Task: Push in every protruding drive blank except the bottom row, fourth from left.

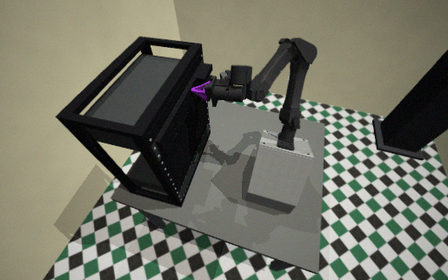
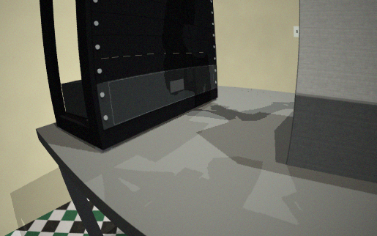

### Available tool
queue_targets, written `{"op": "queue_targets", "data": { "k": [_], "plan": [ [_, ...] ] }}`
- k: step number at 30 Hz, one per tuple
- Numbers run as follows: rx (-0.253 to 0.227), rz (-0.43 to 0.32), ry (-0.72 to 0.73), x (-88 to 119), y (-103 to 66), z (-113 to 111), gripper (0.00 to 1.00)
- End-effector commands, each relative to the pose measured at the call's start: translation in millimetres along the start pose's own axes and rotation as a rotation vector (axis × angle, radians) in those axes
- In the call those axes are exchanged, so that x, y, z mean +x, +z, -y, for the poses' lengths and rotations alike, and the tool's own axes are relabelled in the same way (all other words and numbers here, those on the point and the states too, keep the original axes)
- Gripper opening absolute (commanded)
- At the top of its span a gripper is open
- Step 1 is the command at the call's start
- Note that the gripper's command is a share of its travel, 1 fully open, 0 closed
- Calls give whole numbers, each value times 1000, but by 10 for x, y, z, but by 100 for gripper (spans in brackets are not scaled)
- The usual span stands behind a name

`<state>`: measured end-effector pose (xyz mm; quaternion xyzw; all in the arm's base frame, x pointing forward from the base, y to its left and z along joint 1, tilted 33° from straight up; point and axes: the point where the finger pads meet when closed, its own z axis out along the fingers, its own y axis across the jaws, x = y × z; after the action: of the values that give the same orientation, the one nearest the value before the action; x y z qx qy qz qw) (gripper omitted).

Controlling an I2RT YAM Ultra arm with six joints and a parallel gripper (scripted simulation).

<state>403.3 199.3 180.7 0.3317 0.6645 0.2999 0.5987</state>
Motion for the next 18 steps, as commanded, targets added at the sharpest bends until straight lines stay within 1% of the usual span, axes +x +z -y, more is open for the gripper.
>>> {"op": "queue_targets", "data": {
  "k": [1,6,8,9,12,13,15,17,18],
  "plan": [
    [-104,7,66,-81,139,-436,0],
    [-104,7,66,-81,138,-436,0],
    [-113,-3,67,-44,84,-475,0],
    [-139,5,88,-125,2,-587,0],
    [-138,5,91,-125,-151,-570,0],
    [-104,-2,65,-75,-253,-380,0],
    [-104,-3,69,-77,-424,-361,0],
    [-89,-12,51,-51,-600,-300,0],
    [-89,-12,53,-53,-688,-291,0]
  ]
}}
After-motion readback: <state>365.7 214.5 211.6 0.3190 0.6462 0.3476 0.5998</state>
